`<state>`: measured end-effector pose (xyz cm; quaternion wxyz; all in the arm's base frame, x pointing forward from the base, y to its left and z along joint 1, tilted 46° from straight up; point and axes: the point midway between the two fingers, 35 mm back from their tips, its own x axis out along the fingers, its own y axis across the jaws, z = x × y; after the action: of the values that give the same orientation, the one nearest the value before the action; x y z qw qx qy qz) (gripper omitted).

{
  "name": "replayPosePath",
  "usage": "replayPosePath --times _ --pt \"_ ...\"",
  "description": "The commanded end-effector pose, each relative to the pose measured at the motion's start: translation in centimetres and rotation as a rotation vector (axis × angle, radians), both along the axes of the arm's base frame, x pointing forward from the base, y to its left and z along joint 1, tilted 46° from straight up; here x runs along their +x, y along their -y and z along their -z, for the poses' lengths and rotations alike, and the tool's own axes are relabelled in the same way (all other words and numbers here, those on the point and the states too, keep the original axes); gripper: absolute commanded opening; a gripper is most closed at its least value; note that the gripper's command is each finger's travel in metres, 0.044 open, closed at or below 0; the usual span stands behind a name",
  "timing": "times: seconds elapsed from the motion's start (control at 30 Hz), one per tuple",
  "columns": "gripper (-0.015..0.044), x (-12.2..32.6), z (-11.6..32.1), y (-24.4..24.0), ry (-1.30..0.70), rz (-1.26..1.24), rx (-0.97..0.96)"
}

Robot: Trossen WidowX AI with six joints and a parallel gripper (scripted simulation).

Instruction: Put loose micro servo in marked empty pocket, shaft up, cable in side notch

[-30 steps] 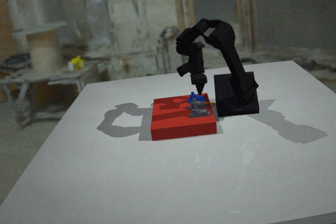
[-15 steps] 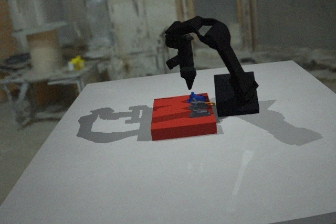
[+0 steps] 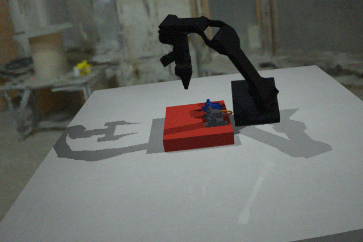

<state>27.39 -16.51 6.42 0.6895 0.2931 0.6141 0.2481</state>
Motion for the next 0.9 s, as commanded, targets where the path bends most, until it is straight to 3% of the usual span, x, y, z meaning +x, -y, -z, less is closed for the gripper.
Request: replayPosePath --times 0.0,0.87 --pt "0.044 -0.64 -1.67 1.8 0.0 0.051 -0.023" --pt "0.044 -1.04 -2.33 2.44 0.002 0.068 -0.033"
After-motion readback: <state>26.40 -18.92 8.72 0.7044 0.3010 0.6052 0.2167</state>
